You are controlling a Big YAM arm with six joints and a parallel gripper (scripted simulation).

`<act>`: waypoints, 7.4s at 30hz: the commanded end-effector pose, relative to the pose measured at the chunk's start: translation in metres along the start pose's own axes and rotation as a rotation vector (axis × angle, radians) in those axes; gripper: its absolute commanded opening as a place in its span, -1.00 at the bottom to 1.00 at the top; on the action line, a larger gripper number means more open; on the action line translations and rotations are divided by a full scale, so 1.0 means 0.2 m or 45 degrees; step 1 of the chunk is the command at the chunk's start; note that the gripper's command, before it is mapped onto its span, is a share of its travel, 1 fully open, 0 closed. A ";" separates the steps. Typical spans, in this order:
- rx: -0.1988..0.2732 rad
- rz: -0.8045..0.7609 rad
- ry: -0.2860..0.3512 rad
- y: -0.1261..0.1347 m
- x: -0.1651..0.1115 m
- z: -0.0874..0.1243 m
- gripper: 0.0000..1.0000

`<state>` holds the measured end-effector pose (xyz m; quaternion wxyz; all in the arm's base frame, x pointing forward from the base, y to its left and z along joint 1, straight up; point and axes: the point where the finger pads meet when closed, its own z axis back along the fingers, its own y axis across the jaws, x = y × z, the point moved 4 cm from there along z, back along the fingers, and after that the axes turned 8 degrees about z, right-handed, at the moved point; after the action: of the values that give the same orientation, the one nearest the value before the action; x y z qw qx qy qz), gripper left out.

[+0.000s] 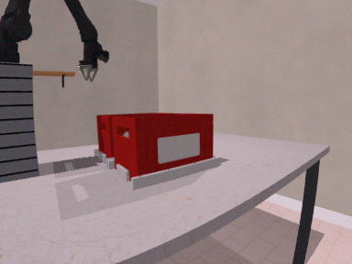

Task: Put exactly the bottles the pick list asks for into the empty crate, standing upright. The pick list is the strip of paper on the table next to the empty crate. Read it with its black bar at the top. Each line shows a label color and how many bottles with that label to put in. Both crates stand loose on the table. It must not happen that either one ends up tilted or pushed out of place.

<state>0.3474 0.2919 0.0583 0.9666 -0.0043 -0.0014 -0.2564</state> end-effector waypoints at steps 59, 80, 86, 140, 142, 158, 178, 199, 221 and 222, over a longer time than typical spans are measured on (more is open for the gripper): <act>0.036 0.900 -0.049 -0.16 1.27 -0.52 0.21; 0.030 0.900 -0.044 -0.17 1.22 -0.50 0.21; 0.030 0.900 -0.044 -0.17 1.22 -0.50 0.21; 0.024 0.782 -0.032 -0.76 1.46 -0.35 0.21; 0.028 0.782 -0.053 -0.78 1.52 -0.31 0.21; 0.026 0.782 -0.091 -1.07 1.72 -0.20 0.21; 0.013 0.782 -0.079 -1.49 1.91 -0.13 0.21; 0.009 0.782 -0.040 -1.92 2.10 -0.10 0.21; 0.004 0.782 -0.050 -1.90 2.07 -0.08 0.21; 0.004 0.782 -0.050 -1.90 2.07 -0.08 0.21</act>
<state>0.5083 -0.2396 0.0335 0.9990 -0.0004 -0.0034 0.0444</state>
